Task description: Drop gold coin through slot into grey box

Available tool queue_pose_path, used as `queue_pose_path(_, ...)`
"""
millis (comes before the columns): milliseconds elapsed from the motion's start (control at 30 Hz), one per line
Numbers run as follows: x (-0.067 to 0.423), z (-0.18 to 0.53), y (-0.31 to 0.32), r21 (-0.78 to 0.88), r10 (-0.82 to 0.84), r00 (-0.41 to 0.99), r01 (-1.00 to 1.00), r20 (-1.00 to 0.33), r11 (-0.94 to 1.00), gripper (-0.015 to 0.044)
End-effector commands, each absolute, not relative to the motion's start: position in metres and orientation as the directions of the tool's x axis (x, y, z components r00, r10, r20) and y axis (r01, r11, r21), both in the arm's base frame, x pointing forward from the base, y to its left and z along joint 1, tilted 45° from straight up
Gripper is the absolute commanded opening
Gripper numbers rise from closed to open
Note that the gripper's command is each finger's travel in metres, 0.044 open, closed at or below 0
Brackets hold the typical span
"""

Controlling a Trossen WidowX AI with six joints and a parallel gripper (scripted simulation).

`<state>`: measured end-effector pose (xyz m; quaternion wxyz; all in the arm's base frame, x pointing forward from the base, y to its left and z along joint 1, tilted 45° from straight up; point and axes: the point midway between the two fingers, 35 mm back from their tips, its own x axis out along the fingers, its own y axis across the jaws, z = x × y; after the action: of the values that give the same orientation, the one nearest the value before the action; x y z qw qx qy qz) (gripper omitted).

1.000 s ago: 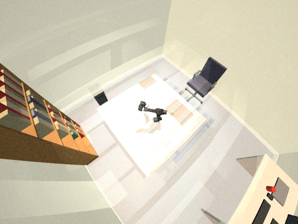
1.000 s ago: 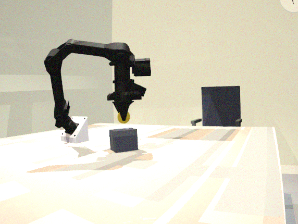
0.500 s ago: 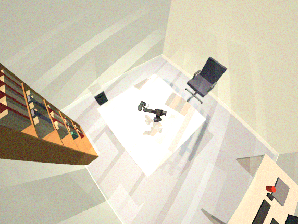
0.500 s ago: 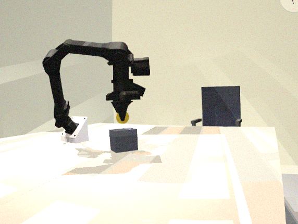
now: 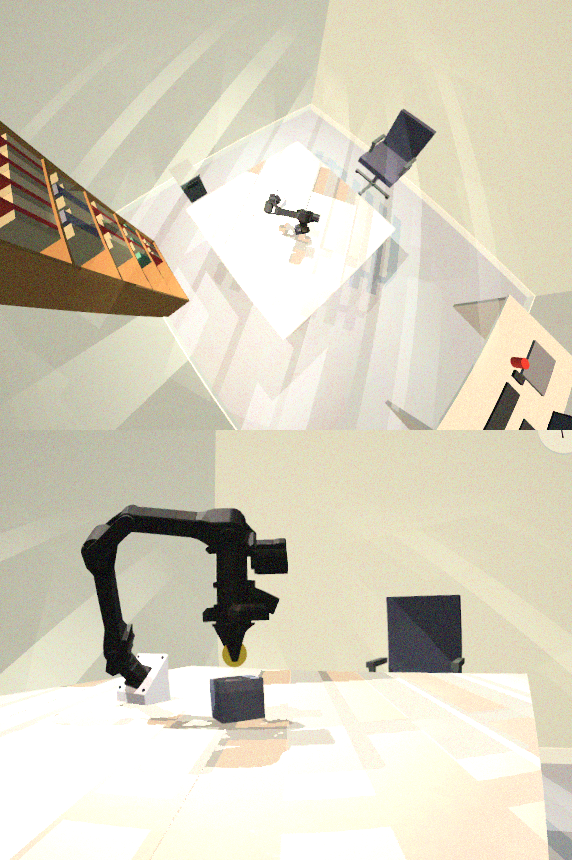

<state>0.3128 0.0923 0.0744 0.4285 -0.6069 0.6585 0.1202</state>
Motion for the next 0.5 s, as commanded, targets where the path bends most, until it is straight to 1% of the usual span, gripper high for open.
queue_pose_path(0, 0.3145, 0.0769, 0.0921, -0.360, -0.697, 0.106, -0.904, -0.710, 0.229, 0.0004)
queue_pose_path(467, 0.3134, 0.0723, 0.0892, -0.361, -0.696, 0.104, -0.903, -0.710, 0.234, 0.0000)
